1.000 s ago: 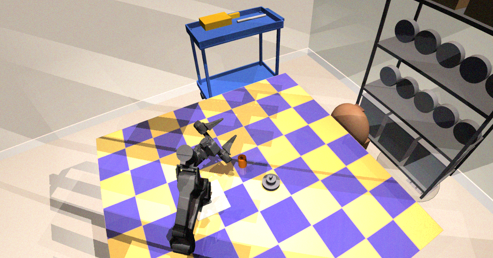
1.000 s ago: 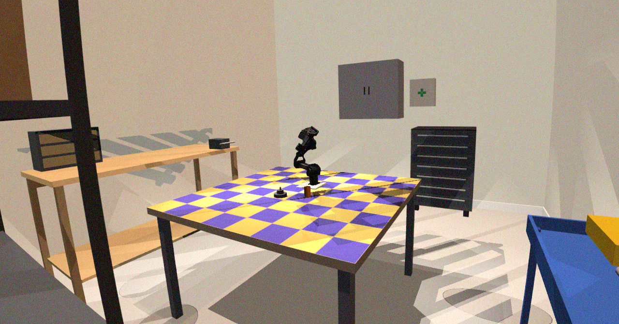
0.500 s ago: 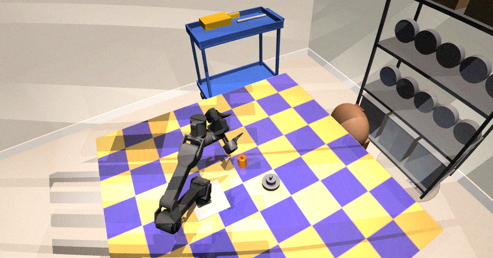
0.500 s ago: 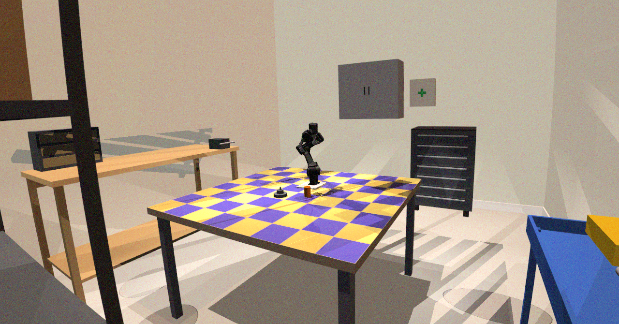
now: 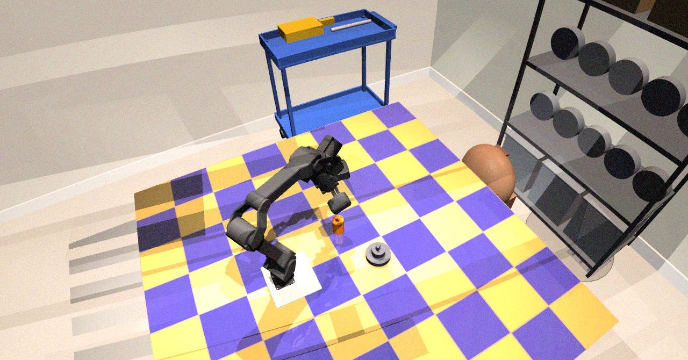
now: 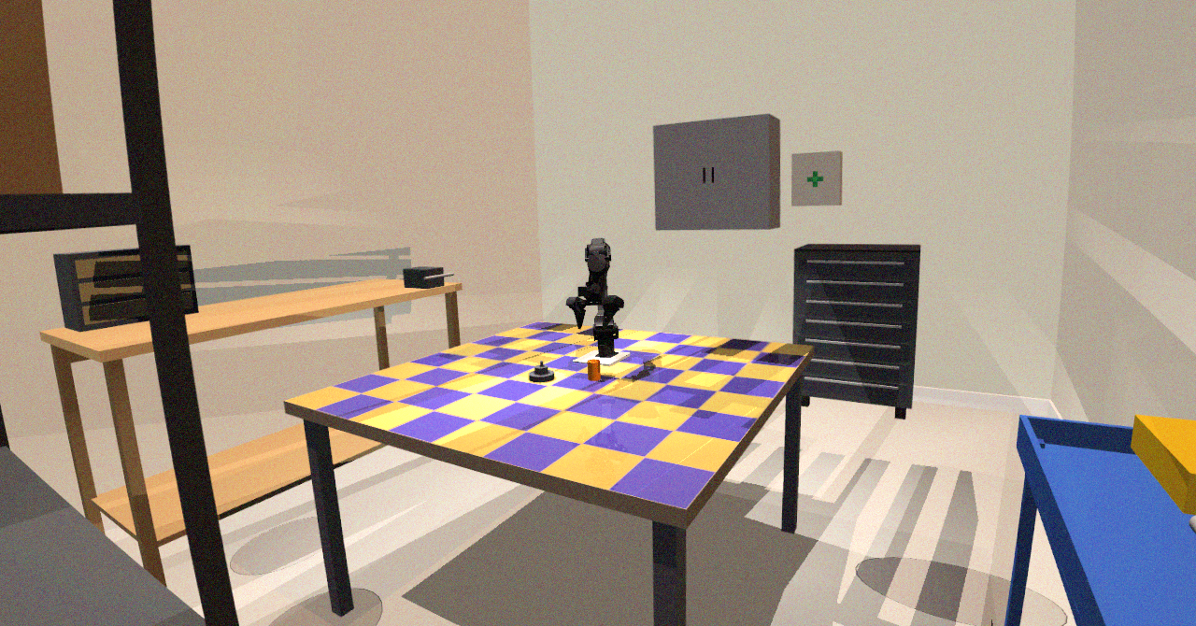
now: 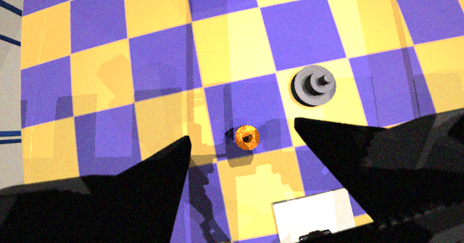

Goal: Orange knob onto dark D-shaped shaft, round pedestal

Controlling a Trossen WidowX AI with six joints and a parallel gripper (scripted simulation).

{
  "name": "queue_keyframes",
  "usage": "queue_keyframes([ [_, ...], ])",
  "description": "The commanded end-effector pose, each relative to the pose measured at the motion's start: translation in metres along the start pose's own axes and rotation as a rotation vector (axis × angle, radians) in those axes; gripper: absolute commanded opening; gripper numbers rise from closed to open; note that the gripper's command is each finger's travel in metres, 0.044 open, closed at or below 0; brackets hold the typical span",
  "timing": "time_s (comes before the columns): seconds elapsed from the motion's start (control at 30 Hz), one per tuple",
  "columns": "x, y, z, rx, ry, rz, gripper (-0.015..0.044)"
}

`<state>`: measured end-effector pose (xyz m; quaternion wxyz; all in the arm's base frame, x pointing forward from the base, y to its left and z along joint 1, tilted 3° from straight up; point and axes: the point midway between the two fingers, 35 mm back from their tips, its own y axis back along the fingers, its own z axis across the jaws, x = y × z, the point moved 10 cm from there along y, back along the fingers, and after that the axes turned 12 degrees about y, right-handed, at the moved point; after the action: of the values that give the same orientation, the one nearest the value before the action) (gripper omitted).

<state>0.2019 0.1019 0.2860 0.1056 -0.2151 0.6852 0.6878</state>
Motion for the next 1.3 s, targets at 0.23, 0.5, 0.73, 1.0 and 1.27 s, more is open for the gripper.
queue_keyframes([
  [0.23, -0.024, -0.043, -0.006, 0.011, -0.026, 0.418, 0.044],
  [0.5, -0.008, -0.075, -0.005, 0.011, -0.026, 0.418, 0.044],
  [0.73, -0.001, -0.088, -0.005, 0.011, -0.026, 0.418, 0.044],
  [1.0, 0.003, -0.098, -0.004, 0.011, -0.026, 0.418, 0.044],
  [1.27, 0.007, -0.11, -0.004, 0.011, -0.026, 0.418, 0.044],
])
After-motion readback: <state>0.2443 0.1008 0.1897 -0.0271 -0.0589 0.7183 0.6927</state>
